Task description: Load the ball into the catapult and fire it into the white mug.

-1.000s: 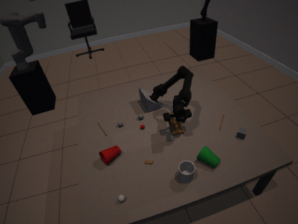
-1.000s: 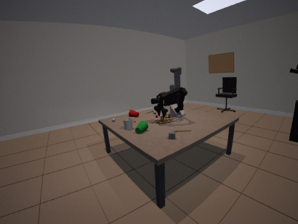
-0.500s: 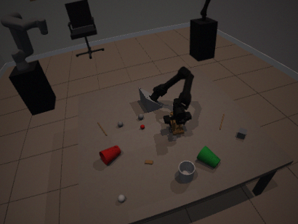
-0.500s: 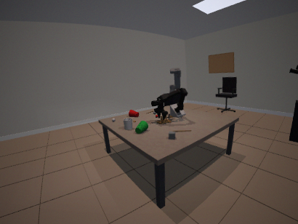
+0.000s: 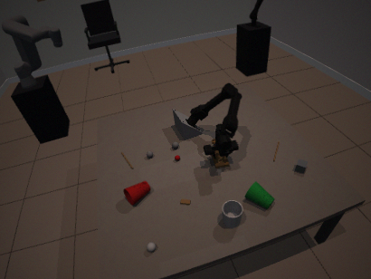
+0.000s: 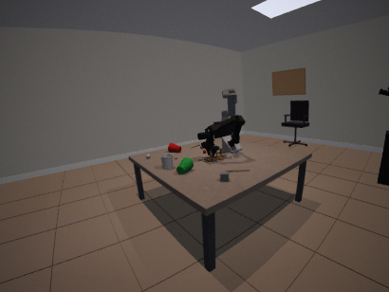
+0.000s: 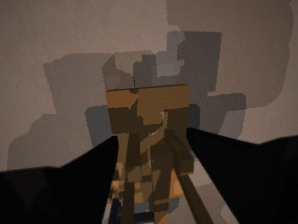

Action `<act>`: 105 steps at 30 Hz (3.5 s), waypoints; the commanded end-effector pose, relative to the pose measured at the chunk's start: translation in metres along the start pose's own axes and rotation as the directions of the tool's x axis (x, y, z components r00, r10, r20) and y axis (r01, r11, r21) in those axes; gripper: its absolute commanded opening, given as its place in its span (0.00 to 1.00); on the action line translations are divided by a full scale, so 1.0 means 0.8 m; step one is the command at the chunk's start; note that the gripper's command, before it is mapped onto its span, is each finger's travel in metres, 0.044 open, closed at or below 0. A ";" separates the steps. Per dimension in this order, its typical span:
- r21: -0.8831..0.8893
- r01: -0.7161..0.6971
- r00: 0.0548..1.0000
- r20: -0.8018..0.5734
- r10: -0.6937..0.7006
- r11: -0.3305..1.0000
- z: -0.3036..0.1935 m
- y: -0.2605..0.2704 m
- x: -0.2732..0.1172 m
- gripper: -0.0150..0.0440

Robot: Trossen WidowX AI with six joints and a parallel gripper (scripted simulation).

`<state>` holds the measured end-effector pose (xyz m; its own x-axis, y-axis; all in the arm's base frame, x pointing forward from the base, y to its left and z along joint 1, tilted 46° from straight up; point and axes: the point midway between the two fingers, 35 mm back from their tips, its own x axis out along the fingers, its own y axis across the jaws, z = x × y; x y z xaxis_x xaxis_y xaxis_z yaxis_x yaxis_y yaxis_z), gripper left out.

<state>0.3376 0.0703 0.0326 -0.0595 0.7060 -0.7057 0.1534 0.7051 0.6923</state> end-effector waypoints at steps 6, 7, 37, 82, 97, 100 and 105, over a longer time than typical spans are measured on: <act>-0.001 0.000 1.000 0.001 0.000 1.000 0.000 0.000 -0.001 0.44; -0.001 0.000 1.000 0.001 0.000 1.000 0.000 0.000 -0.001 0.43; -0.136 0.003 1.000 0.006 -0.002 0.991 0.126 -0.089 -0.061 0.25; -0.148 0.003 1.000 -0.005 -0.004 0.989 0.127 -0.085 -0.004 0.48; -0.170 0.018 1.000 0.016 -0.016 0.985 0.132 -0.085 -0.086 1.00; -0.180 0.024 0.999 0.025 -0.020 0.983 0.127 -0.085 -0.128 1.00; -0.177 0.022 0.999 0.033 -0.016 0.984 0.132 -0.084 -0.112 1.00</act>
<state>0.4367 -0.0544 0.0367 -0.0154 0.6900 -0.7236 -0.0211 0.7233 0.6902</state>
